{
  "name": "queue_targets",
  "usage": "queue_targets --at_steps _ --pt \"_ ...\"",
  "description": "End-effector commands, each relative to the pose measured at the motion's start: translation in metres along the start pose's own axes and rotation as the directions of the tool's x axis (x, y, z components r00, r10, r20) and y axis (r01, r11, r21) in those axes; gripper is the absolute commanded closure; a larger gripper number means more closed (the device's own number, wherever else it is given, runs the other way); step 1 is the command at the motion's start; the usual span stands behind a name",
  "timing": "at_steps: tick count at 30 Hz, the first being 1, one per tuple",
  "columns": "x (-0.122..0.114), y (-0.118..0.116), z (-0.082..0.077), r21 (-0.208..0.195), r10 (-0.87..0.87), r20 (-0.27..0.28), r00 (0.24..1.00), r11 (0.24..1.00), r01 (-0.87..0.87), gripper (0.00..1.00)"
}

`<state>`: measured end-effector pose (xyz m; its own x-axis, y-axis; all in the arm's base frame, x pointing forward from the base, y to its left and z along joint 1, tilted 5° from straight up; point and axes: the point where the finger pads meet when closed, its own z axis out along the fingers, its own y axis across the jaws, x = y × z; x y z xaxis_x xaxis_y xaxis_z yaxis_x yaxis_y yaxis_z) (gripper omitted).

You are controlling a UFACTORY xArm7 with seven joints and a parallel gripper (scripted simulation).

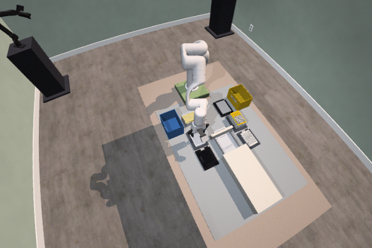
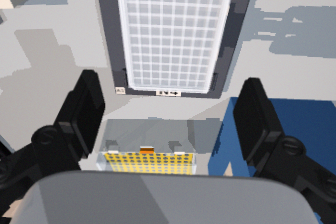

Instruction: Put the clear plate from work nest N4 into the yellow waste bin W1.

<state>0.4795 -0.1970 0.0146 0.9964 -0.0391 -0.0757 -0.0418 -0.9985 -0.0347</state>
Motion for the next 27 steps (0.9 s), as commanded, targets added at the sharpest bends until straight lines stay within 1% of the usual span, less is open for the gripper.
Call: queue_targets --at_steps 1,7,9,24,27 --pt "0.002 0.001 0.005 -0.002 0.000 -0.005 1.000 1.000 0.000 0.00" --pt "0.002 0.001 0.015 -0.002 0.000 -0.005 1.000 1.000 0.000 0.00" --pt "0.002 0.001 0.015 -0.002 0.000 -0.005 1.000 1.000 0.000 0.00" --pt "0.002 0.001 0.040 -0.002 0.000 -0.004 1.000 1.000 0.000 0.00" --pt "0.002 0.001 0.042 -0.002 0.000 -0.004 1.000 1.000 0.000 0.00"
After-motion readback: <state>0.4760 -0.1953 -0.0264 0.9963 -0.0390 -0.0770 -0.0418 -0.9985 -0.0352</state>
